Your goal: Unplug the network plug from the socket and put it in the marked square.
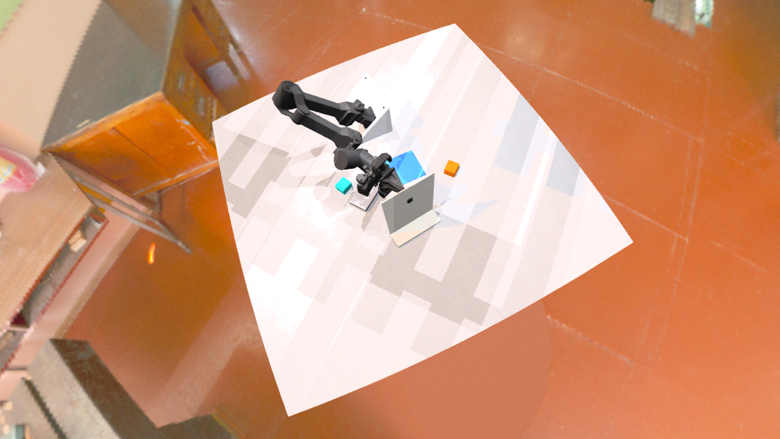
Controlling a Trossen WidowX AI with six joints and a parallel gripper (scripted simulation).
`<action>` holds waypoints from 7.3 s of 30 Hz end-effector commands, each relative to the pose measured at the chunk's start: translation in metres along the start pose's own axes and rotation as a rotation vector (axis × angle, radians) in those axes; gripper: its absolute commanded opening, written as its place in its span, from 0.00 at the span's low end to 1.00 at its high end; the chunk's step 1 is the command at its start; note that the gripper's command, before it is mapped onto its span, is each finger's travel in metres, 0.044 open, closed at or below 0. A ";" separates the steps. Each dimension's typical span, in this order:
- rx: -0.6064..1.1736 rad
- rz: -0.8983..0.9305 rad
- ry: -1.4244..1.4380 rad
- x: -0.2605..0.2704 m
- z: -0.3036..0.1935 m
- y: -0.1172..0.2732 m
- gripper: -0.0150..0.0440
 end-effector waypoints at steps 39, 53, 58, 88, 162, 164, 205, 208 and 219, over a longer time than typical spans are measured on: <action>-0.001 -0.004 -0.003 -0.001 -0.001 0.022 0.25; -0.001 -0.004 -0.003 -0.001 -0.001 0.028 0.25; -0.001 -0.004 -0.003 -0.001 -0.001 0.030 0.25; -0.001 -0.004 -0.003 -0.001 0.000 0.042 0.25; 0.000 -0.005 -0.006 0.054 -0.030 0.074 0.25; 0.000 -0.005 -0.006 0.055 -0.031 0.074 0.25; -0.216 -0.834 -0.239 -0.046 -0.124 0.081 0.25; -0.259 -0.864 -0.212 -0.050 -0.128 0.086 0.25; -0.386 -0.904 -0.111 -0.058 -0.134 0.098 0.25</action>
Point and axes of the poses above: the point midway between the two fingers, 35 mm back from their tips, its own y axis back along the fingers, its own x axis across the jaws, z = x × y, the point moved 5 cm from there along y, back along the fingers, and after that the axes turned 12 degrees about -y, right-handed, at the moved point
